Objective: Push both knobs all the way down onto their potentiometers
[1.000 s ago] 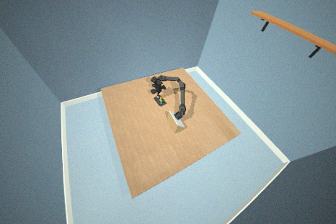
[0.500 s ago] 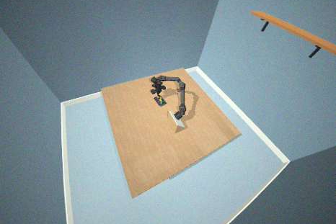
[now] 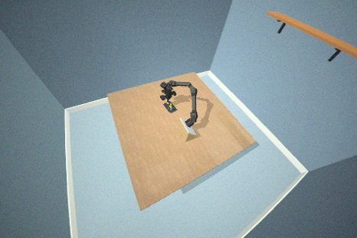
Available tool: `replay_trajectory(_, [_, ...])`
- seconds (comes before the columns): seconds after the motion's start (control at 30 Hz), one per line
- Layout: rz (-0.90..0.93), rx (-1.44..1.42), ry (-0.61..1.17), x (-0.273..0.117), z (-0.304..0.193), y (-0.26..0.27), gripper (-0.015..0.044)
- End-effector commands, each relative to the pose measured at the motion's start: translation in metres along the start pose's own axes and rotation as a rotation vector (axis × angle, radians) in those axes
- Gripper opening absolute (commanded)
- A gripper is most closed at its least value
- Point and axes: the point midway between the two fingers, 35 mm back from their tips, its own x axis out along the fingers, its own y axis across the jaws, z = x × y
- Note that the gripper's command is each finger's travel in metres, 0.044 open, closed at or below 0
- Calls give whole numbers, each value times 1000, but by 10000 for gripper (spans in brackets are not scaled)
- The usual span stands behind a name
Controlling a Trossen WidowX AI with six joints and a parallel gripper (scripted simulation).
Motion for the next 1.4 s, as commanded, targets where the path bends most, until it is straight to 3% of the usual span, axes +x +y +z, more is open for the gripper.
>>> replay_trajectory(0.0, [-3, -6, 3, 3, -1, -1, 0])
replay_trajectory(1.37, [-4, -6, 3, 6, -1, -1, 0])
